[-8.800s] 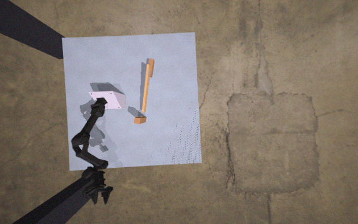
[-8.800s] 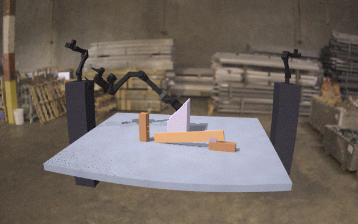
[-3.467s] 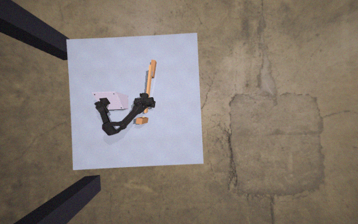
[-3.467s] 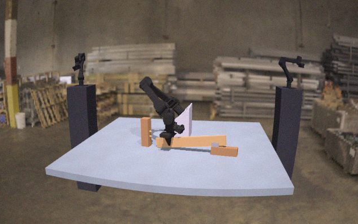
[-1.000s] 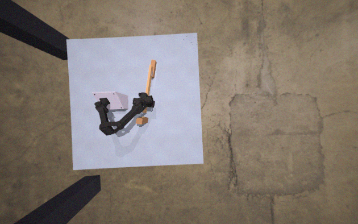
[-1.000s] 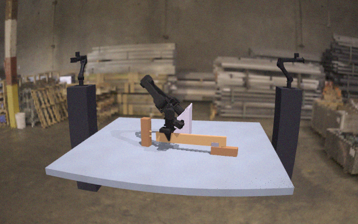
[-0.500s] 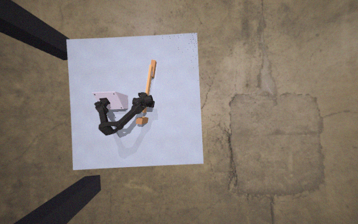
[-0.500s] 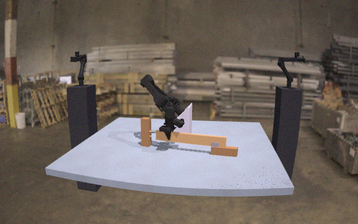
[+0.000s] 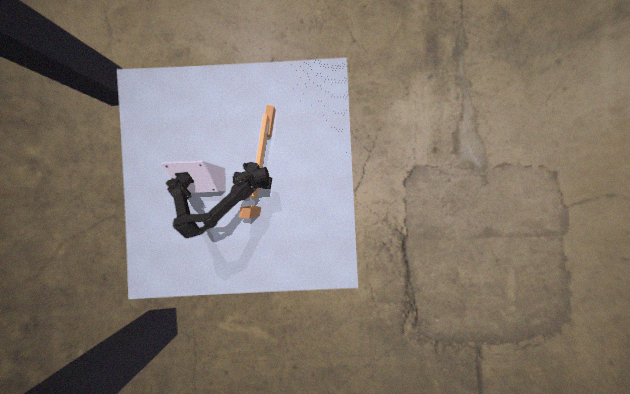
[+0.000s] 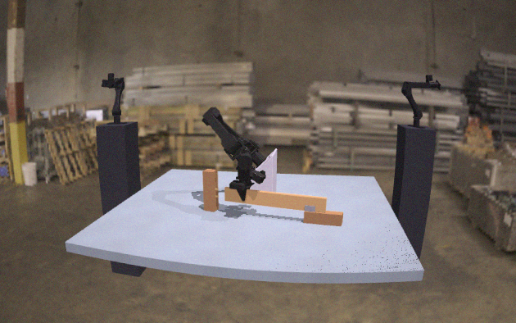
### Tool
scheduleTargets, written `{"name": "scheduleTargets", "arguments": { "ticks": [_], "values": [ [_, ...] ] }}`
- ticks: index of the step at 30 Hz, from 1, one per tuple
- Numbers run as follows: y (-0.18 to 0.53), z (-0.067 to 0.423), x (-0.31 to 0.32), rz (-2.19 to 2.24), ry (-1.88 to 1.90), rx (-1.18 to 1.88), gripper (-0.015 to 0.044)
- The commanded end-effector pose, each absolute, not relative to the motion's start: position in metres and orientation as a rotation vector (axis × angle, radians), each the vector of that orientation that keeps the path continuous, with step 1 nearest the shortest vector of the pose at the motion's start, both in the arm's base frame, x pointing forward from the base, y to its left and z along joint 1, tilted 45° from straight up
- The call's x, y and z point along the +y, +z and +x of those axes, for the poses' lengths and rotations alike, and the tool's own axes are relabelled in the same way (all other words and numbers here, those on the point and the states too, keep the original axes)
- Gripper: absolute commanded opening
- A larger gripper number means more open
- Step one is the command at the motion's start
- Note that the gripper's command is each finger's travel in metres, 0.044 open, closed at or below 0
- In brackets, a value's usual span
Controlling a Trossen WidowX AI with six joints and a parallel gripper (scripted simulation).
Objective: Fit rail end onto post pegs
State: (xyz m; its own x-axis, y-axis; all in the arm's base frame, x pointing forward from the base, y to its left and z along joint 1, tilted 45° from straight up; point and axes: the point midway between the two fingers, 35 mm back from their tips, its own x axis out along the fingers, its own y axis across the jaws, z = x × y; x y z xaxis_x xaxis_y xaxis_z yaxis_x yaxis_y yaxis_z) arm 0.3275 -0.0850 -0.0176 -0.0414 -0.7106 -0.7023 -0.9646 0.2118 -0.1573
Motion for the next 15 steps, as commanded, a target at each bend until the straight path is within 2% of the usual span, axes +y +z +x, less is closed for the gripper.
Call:
{"name": "scheduleTargets", "arguments": {
  "ticks": [1,15],
  "values": [
    [-0.0195,0.3288,-0.0838,-1.557,0.484,1.800,0.0000],
    [-0.0192,0.3276,-0.0830,-1.557,0.484,1.800,0.0000]
  ]
}}
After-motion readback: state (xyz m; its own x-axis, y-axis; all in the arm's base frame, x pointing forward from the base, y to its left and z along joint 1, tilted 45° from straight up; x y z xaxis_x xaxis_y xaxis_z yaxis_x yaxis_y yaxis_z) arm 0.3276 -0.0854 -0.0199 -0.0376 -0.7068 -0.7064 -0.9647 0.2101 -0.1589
